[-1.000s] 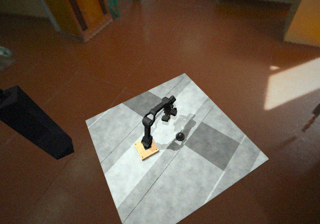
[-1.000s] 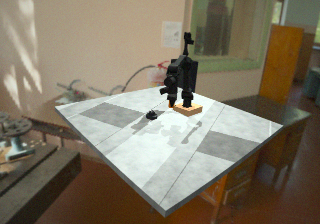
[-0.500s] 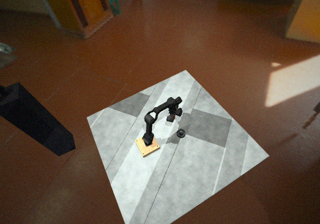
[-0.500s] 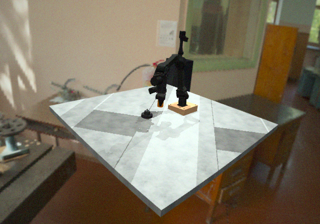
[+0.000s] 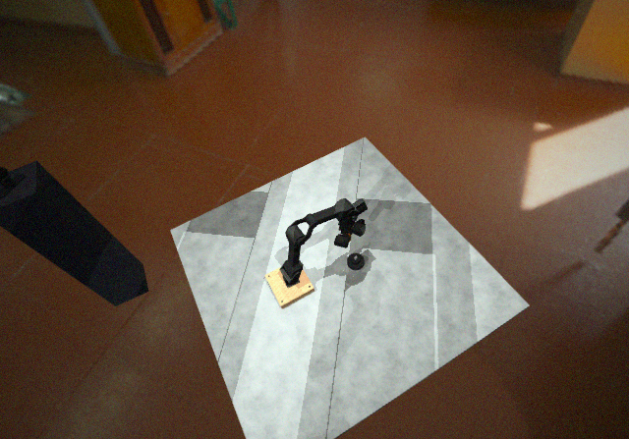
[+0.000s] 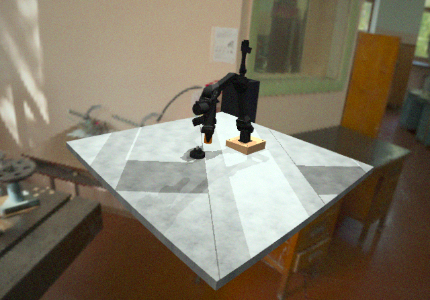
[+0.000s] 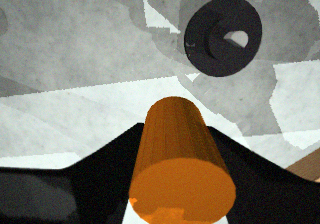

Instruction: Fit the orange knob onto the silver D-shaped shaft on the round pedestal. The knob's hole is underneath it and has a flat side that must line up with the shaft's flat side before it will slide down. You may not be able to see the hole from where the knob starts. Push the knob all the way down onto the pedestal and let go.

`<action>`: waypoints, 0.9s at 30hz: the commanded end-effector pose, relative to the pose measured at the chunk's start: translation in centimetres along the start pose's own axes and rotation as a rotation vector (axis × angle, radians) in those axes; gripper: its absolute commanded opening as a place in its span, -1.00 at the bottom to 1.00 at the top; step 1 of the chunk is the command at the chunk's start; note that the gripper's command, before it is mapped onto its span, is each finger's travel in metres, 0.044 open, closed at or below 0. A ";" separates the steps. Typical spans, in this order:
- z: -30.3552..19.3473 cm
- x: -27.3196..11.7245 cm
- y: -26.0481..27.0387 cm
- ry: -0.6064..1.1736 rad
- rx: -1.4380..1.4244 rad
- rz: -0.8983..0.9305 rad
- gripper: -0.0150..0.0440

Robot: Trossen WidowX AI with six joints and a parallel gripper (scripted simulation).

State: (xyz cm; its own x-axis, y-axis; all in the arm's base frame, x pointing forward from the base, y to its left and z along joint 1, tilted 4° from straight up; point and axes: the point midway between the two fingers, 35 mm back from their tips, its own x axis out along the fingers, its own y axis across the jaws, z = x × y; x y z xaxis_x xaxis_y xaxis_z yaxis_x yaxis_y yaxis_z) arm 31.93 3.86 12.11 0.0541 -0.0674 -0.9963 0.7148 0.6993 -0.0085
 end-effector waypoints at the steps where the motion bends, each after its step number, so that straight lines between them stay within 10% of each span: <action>1: 1.0 0.4 -0.8 0.000 -0.003 -0.001 -0.49; 27: 5.8 2.5 -5.6 -0.007 -0.002 -0.007 -0.49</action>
State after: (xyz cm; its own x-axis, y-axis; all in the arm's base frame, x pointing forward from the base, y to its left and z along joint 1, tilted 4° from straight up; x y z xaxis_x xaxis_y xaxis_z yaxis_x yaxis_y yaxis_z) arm 32.10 -4.20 10.42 0.0534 -0.0798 -0.9954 0.7182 0.6956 -0.0172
